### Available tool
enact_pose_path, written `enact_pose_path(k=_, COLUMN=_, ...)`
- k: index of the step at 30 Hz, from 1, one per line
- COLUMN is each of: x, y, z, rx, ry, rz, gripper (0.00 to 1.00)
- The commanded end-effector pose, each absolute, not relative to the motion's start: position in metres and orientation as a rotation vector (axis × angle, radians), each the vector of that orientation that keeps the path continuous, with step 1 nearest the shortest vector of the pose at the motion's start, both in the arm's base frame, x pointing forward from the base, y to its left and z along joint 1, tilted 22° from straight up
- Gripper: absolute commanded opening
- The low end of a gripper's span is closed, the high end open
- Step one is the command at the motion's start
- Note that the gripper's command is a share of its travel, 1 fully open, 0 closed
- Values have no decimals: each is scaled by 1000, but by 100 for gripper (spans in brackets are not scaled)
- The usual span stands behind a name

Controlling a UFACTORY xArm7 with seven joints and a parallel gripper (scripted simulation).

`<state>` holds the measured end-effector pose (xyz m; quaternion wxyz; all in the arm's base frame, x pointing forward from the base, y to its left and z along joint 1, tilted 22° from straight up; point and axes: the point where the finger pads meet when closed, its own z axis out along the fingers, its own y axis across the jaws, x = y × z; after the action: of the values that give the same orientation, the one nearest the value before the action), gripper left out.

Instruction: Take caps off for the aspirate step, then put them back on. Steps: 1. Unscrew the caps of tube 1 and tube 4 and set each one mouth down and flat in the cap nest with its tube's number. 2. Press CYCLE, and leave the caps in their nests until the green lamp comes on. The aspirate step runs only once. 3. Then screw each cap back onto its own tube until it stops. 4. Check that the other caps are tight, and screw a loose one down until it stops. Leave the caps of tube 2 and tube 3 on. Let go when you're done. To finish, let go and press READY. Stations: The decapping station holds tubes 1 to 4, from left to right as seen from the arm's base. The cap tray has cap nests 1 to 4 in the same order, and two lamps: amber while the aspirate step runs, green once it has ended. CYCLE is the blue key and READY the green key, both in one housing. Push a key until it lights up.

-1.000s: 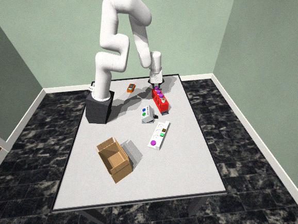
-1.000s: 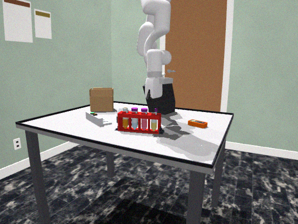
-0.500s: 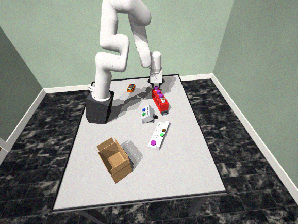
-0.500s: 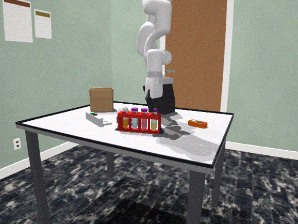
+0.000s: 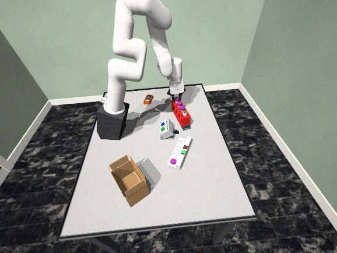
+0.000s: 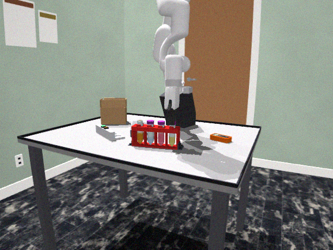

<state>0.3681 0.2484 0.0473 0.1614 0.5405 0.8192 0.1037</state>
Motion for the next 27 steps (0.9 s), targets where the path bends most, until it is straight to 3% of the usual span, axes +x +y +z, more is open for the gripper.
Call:
enact_pose_path(k=1, x=369, y=249, z=48, rx=1293, ry=2475, rz=258, gripper=46)
enact_pose_path(k=18, x=369, y=249, z=48, rx=499, ry=2718, rz=105, gripper=46)
enact_pose_path(k=26, x=369, y=249, z=48, rx=474, ry=2722, rz=100, gripper=46)
enact_pose_path(k=27, x=369, y=249, z=48, rx=474, ry=2722, rz=100, gripper=0)
